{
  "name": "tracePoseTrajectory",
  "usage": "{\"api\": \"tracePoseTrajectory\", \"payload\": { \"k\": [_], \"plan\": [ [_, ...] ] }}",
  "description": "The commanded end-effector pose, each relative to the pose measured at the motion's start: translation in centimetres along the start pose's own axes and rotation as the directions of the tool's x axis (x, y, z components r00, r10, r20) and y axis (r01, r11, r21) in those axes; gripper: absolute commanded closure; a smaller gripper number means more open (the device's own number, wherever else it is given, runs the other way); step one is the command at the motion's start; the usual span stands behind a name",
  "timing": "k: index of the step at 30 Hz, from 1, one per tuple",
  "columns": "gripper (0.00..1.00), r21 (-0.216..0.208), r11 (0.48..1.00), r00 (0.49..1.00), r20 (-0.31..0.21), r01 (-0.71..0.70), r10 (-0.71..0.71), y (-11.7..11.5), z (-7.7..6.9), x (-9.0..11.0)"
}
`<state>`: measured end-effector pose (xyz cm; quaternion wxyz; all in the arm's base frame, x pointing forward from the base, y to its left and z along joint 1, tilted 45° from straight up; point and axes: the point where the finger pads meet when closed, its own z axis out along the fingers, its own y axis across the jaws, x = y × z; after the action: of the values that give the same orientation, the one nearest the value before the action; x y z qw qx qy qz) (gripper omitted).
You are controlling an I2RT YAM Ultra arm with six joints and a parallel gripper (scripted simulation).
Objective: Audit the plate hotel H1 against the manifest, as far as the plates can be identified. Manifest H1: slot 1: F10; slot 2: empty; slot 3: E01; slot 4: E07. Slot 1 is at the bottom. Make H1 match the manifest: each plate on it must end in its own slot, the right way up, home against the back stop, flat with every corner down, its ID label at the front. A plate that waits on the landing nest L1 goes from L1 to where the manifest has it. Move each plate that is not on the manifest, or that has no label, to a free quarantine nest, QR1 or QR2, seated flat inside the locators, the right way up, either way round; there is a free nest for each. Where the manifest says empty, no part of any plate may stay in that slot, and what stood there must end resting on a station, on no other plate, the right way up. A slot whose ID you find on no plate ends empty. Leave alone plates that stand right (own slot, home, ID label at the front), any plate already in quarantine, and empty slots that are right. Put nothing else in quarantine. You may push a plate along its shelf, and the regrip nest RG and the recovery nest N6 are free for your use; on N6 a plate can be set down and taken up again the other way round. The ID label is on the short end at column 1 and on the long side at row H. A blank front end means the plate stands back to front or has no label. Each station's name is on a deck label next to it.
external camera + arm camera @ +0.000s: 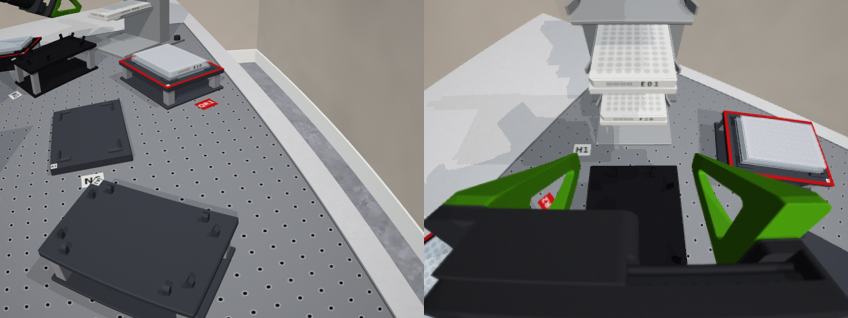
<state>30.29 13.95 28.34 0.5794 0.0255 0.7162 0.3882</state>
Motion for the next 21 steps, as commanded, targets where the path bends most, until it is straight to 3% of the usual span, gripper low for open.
{"api": "tracePoseTrajectory", "payload": {
  "k": [1, 21],
  "plan": [
    [0.0, -0.01, 1.0, 1.0, 0.025, 0.006, -0.006, 0.5, 0.2, -1.1],
    [0.0, -0.01, 1.0, 1.0, 0.025, 0.007, -0.006, 0.5, 2.2, -2.3]
  ]
}}
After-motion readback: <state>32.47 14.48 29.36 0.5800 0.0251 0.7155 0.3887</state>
